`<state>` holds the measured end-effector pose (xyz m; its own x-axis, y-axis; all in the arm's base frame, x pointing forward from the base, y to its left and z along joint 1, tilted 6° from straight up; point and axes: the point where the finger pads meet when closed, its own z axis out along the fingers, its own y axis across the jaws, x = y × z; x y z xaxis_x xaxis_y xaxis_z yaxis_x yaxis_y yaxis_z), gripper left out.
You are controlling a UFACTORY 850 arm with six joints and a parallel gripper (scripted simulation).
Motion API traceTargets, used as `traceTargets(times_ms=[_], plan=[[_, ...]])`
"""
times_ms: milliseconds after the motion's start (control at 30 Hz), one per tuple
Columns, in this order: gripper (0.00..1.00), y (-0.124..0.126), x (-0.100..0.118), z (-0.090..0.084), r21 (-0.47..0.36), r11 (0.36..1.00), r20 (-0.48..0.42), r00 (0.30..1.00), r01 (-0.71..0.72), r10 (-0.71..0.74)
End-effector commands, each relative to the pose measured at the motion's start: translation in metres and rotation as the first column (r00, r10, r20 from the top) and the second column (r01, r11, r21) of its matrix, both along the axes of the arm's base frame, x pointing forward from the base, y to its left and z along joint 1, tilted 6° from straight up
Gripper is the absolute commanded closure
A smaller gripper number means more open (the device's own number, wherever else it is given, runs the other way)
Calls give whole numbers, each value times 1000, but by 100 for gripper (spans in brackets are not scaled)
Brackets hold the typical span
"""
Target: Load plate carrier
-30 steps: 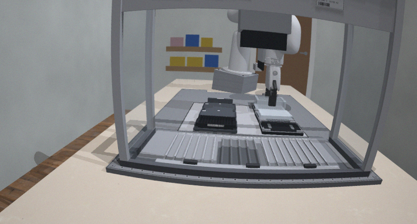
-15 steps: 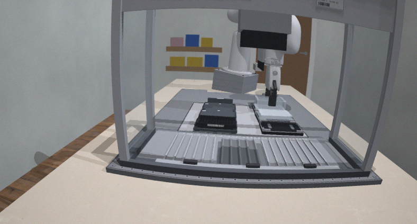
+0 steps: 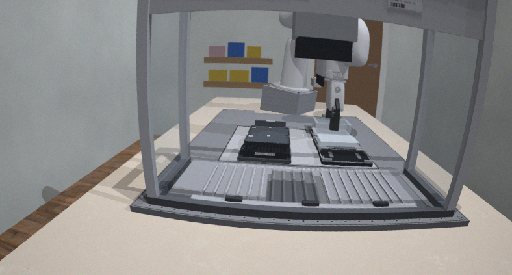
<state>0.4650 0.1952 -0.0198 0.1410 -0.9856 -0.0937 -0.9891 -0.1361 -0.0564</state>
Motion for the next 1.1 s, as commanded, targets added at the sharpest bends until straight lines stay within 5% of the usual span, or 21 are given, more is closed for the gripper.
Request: traceTargets(times_ms=[0, 1067], plan=[[100, 0, 1, 1, 0, 1000, 1, 1000, 0, 0], [100, -1, 0, 16, 1, 1000, 2, 1000, 0, 0]])
